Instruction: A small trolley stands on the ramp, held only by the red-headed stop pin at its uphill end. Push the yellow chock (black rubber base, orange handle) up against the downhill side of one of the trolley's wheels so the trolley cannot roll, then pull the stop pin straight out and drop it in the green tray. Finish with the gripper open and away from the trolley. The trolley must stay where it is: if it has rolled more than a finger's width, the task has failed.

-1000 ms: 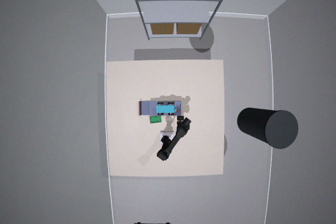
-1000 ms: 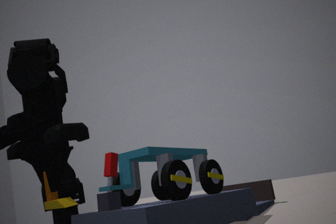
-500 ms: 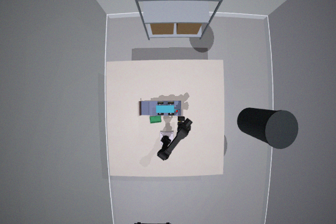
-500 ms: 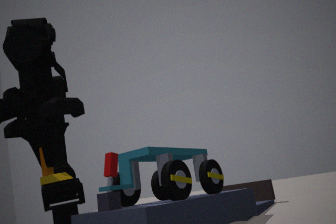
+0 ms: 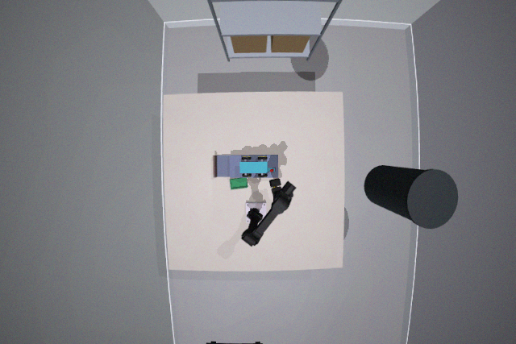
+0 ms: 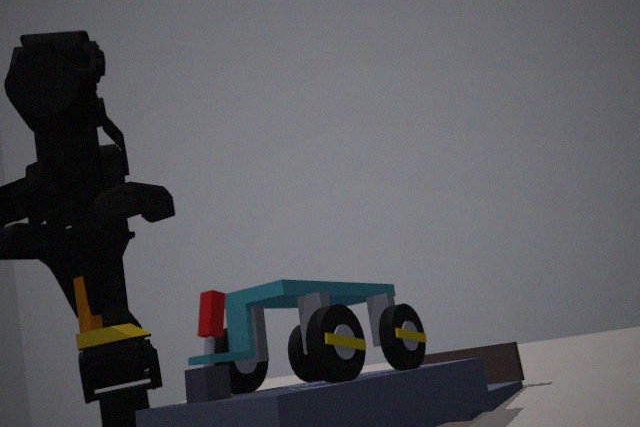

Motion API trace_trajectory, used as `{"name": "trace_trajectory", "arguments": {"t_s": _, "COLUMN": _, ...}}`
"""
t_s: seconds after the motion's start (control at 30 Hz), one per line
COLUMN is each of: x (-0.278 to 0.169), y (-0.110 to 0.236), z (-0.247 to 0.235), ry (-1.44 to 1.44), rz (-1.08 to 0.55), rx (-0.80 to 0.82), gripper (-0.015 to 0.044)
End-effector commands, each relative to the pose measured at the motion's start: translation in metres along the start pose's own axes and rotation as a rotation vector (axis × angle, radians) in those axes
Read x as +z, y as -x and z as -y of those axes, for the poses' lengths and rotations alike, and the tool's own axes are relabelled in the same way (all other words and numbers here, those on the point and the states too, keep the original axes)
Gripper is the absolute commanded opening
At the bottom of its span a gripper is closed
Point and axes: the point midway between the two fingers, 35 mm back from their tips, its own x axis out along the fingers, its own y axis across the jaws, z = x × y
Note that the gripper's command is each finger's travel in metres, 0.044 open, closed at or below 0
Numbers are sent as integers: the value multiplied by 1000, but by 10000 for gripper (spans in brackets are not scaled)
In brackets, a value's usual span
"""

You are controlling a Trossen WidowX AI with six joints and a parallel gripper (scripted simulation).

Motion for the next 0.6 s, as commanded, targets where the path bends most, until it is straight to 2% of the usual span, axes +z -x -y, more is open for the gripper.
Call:
{"name": "trace_trajectory", "arguments": {"t_s": 0.0, "x": 0, "y": 0, "z": 1, "ry": 146, "rz": 0, "rx": -3, "gripper": 0}}
{"name": "trace_trajectory", "arguments": {"t_s": 0.57, "x": 0, "y": 0, "z": 1, "ry": 724, "rz": -2, "rx": -4, "gripper": 0}}
